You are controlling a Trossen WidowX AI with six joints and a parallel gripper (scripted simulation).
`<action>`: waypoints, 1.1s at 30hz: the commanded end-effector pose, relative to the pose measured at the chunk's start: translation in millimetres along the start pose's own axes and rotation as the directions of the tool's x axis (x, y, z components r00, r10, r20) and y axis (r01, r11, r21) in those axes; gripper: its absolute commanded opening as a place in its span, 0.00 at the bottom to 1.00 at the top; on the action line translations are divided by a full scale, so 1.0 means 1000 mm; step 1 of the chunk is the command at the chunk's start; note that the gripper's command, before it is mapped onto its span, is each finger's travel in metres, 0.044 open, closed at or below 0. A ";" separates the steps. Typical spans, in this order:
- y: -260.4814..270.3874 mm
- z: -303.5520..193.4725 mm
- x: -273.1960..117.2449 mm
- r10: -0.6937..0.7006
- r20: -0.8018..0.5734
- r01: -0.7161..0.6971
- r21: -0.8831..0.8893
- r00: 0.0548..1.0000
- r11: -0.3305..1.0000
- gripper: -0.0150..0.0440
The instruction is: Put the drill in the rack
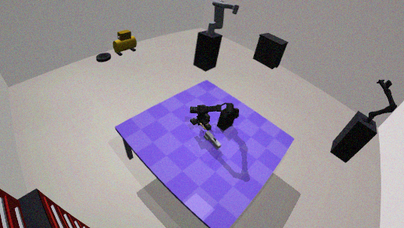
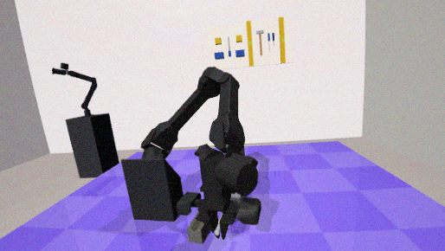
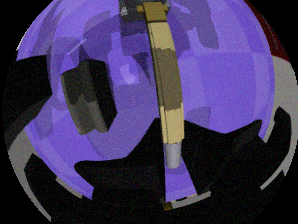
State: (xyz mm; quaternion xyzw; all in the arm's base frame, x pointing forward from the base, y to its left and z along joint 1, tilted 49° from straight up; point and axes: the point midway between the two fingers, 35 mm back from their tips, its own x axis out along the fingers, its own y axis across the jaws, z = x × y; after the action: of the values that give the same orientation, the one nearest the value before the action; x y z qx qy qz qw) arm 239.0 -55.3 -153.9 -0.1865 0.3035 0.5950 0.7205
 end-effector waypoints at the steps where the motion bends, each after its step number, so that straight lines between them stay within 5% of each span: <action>1: 0.000 0.000 -0.003 0.000 -0.003 0.000 -0.005 1.000 1.000 0.25; 33: 0.000 0.001 -0.023 0.000 -0.004 0.000 -0.005 1.000 1.000 0.25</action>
State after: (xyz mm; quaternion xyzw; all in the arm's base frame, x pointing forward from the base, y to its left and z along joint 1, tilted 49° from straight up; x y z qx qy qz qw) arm 237.1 -69.3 -139.1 -0.1869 0.3039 0.5948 0.7204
